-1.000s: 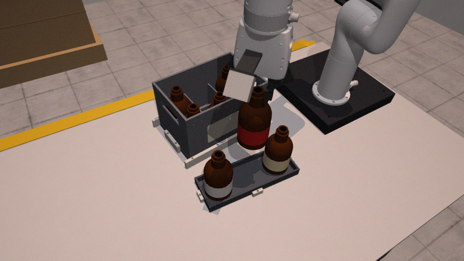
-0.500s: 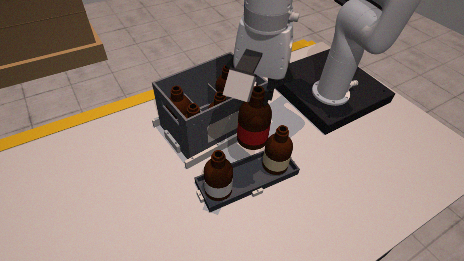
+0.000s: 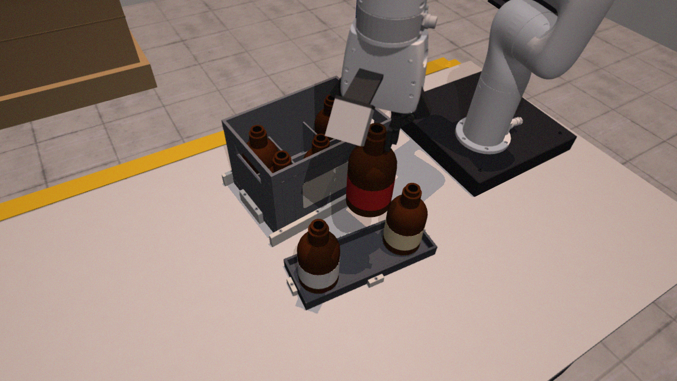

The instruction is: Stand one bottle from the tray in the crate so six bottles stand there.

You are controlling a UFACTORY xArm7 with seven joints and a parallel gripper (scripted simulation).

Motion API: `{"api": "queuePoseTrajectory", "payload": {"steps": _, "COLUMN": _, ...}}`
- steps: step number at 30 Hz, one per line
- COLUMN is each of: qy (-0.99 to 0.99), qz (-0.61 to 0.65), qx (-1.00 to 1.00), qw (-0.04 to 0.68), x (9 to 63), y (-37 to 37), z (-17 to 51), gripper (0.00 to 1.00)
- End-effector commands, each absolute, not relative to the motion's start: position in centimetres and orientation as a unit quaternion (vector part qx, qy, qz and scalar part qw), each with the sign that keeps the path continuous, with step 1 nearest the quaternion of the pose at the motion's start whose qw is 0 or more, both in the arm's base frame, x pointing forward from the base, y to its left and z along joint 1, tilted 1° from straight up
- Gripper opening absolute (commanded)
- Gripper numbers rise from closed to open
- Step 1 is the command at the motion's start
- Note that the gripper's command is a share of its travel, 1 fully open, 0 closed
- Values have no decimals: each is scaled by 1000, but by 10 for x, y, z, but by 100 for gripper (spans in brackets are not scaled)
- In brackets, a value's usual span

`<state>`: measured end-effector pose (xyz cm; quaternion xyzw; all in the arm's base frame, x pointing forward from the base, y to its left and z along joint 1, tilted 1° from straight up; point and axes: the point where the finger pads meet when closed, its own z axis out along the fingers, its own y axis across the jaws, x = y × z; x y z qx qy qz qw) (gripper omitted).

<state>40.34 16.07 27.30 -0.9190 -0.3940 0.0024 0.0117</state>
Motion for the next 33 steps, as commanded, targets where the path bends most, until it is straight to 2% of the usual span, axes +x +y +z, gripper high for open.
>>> {"api": "queuePoseTrajectory", "payload": {"steps": 1, "qy": -394, "qz": 0, "qx": -919, "qw": 11, "x": 404, "y": 161, "z": 280, "gripper": 0}}
{"api": "queuePoseTrajectory", "payload": {"steps": 33, "qy": -394, "qz": 0, "qx": -919, "qw": 11, "x": 404, "y": 161, "z": 293, "gripper": 0}}
